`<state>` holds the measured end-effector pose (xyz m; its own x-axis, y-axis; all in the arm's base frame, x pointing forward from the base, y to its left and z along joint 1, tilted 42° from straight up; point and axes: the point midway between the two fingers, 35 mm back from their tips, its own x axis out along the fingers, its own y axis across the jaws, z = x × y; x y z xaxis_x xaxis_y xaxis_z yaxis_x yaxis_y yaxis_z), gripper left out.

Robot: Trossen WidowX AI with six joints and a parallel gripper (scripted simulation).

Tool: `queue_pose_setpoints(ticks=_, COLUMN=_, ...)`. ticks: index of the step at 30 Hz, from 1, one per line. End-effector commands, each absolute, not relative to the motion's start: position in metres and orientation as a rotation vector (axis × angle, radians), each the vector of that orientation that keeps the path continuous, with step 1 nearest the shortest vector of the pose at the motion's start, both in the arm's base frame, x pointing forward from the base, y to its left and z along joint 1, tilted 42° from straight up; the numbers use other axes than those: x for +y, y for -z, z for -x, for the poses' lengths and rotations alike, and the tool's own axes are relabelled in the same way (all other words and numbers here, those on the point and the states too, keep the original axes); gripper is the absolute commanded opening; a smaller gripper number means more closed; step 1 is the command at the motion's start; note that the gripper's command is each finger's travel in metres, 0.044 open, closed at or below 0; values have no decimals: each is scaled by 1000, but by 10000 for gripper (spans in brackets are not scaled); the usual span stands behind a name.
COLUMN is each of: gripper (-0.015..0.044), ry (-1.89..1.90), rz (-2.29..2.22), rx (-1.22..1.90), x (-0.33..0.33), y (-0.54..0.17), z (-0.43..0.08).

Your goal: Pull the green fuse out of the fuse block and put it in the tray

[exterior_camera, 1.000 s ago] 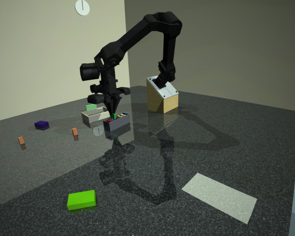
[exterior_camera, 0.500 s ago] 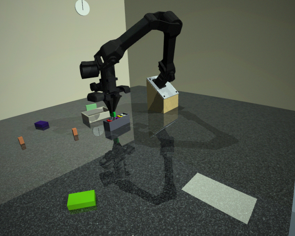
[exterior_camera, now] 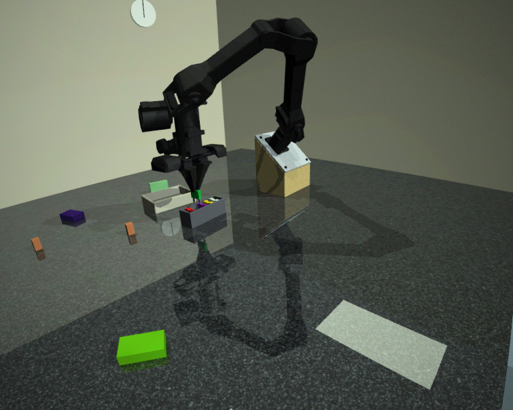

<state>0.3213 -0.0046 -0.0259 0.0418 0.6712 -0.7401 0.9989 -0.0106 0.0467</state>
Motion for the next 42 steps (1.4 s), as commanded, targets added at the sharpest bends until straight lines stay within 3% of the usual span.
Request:
queue_pose_setpoints(ticks=1, gripper=0, ry=719, rz=-1734, rx=1683, x=-10, y=20, z=-323)
queue_pose_setpoints(ticks=12, gripper=0, ry=721, rz=-1734, rx=1681, x=-19, y=16, z=-323)
queue_pose_setpoints(ticks=42, gripper=0, ry=729, rz=-1725, rx=1673, x=-153, y=133, z=-286)
